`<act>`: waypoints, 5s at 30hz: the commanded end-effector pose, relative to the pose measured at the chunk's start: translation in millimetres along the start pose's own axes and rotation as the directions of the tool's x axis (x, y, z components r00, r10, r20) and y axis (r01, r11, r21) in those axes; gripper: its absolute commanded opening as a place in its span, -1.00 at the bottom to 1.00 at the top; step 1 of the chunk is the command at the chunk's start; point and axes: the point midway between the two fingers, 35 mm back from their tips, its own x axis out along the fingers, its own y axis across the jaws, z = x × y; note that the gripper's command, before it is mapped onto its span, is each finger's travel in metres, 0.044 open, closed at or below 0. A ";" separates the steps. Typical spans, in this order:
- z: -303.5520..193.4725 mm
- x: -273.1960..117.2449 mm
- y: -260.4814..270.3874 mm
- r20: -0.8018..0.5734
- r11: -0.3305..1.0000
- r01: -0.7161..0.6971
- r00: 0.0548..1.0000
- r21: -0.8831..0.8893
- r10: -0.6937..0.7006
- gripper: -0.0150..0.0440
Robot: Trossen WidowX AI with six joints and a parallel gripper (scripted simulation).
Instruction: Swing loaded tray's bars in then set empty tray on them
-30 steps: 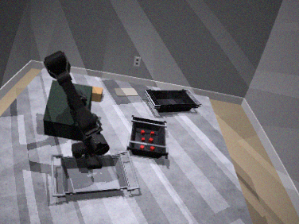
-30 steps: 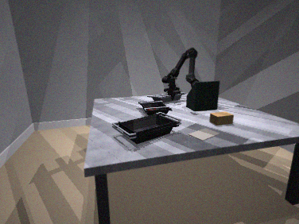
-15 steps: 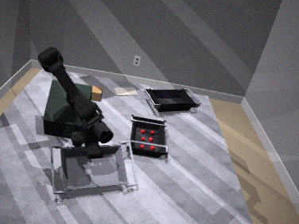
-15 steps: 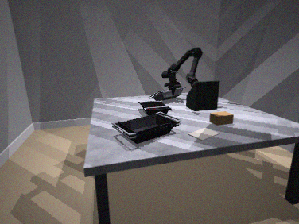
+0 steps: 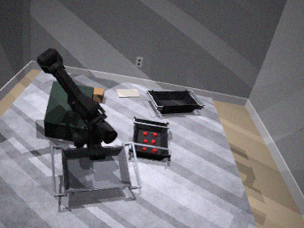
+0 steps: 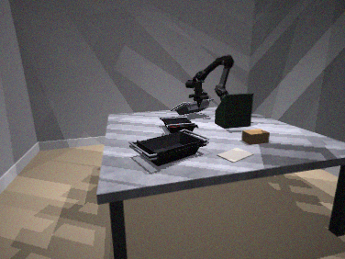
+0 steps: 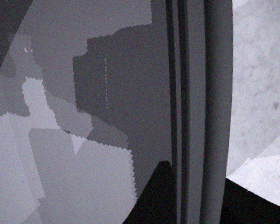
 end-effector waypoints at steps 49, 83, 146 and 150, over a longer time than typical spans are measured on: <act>-4.7 -90.0 52.4 -0.008 0.999 -0.030 1.000 0.013 0.030 -0.49; -132.9 -78.9 16.1 -0.043 0.899 0.029 0.998 -0.438 -0.053 -0.49; -274.6 -87.0 -167.3 -0.015 0.352 -0.021 1.000 -0.936 0.018 -0.49; -274.6 -87.0 -167.3 -0.015 0.352 -0.021 1.000 -0.936 0.018 -0.49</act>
